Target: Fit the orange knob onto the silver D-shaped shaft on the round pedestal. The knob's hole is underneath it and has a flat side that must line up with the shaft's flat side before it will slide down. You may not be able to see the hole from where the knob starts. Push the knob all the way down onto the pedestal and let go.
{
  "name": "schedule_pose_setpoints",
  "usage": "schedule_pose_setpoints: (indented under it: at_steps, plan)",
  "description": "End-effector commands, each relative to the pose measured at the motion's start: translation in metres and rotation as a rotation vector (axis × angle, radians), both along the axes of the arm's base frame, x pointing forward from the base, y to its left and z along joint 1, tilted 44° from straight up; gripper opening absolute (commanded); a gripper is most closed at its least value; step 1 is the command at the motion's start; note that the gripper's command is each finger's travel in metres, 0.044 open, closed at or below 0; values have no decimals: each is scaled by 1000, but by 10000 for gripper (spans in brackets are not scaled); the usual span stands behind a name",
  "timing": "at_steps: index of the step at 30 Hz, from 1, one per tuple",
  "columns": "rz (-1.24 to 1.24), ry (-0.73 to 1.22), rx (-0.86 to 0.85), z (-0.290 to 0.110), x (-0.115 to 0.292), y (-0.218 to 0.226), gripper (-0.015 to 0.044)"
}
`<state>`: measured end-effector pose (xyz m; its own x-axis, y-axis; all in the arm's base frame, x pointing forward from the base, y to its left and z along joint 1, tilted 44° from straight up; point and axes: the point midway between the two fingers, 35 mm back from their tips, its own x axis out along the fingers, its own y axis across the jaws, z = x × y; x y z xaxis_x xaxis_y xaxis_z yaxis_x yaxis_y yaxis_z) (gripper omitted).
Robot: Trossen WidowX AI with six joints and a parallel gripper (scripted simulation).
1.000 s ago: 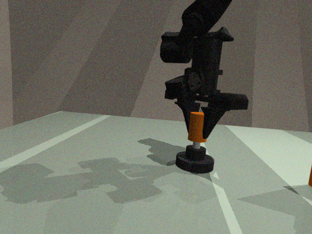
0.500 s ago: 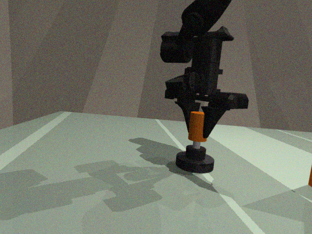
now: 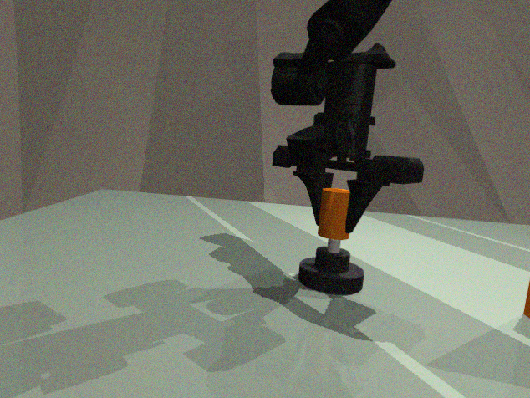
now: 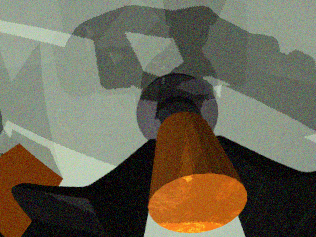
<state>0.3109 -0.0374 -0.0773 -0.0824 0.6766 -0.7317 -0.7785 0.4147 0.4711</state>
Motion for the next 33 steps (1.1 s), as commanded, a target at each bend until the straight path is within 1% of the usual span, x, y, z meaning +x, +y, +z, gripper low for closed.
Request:
schedule_pose_setpoints:
  at_steps: [1, 26, 29, 33]
  plan:
    - [9, -10, -1, -1, -1, 1, 0]
    - [9, -10, -1, 2, 0, -1, 0]
    - [49, -47, 4, 2, 0, -1, 0]
    - [154, -144, 15, 1, 2, -2, 0]
